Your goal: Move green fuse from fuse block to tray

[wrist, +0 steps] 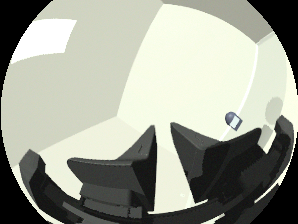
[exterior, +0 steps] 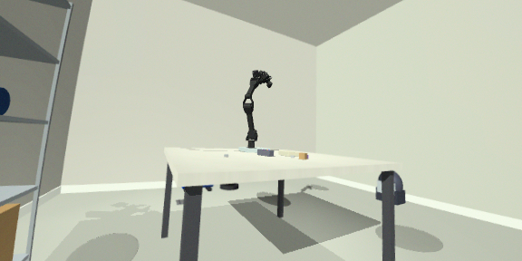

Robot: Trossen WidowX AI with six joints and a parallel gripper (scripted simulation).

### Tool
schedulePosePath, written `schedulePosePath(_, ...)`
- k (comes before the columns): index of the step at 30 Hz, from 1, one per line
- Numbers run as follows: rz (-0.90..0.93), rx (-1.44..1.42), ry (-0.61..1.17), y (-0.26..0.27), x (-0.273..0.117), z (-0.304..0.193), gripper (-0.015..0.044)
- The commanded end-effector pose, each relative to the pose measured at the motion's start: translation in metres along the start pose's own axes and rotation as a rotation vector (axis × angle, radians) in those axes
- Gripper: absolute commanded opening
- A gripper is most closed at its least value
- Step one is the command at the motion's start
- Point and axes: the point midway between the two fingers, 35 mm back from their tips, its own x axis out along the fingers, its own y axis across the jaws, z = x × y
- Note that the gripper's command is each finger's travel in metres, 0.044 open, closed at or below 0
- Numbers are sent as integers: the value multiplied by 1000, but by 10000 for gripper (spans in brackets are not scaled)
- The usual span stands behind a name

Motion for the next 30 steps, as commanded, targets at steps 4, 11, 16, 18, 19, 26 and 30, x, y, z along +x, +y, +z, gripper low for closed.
schedulePosePath(4, -239, -487, 17, -76, 37, -22, 72)
schedulePosePath(11, -525, -916, 119, -177, 58, -12, 72)
schedulePosePath(16, -738, -1161, 256, -253, 53, 10, 72)
schedulePosePath(18, -825, -1226, 300, -281, 46, 24, 72)
schedulePosePath(19, -867, -1254, 324, -295, 41, 31, 72)
schedulePosePath(26, -1112, -1381, 507, -371, -2, 75, 72)
schedulePosePath(30, -1244, -1435, 712, -419, -42, 99, 72)
